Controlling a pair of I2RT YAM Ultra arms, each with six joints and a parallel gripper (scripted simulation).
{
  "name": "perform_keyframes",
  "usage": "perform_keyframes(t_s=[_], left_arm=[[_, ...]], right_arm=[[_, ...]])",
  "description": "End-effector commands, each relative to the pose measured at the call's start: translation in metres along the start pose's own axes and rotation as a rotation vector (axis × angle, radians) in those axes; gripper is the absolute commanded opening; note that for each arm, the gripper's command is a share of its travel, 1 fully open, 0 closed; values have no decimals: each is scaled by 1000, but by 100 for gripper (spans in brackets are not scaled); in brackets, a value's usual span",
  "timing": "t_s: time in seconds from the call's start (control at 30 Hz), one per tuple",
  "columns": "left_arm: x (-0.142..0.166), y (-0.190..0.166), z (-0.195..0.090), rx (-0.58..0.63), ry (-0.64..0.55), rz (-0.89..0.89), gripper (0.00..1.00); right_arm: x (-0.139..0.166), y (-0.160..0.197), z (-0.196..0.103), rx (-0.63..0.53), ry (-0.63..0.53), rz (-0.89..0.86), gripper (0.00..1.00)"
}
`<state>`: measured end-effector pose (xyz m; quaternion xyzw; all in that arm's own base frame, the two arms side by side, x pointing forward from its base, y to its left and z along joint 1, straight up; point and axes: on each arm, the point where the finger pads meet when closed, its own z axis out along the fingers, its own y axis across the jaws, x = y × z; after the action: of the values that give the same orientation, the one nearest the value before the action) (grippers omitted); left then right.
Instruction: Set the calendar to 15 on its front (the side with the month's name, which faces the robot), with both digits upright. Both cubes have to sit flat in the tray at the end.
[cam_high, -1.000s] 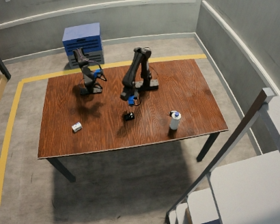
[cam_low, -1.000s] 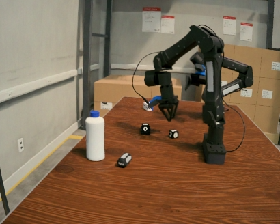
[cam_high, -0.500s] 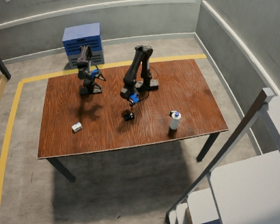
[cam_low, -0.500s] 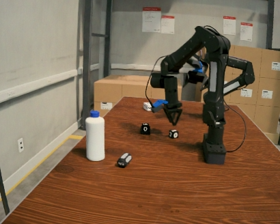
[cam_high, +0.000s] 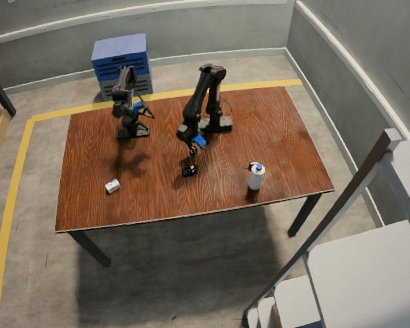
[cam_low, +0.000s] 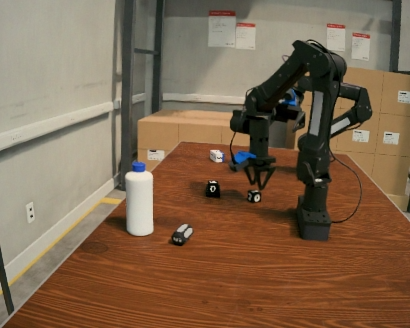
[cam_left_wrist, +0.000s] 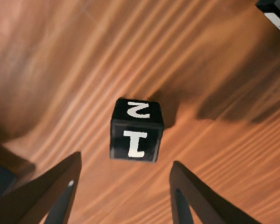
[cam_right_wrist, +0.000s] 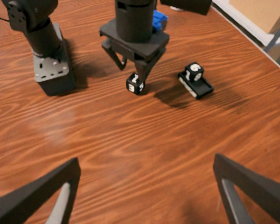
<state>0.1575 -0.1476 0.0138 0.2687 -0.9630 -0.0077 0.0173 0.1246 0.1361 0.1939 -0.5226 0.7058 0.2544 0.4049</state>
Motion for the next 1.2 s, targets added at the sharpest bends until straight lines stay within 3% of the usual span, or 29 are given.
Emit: perform_keyframes(t_s=[0.0,1.17], left_arm=[[-2,-3,-4,34,-32,-11,55],[-10,-6,30,30,-31,-19,55]], right_arm=[[-9,0,-4,-12,-21,1,100],[-9,0,-4,-12,-21,1,100]])
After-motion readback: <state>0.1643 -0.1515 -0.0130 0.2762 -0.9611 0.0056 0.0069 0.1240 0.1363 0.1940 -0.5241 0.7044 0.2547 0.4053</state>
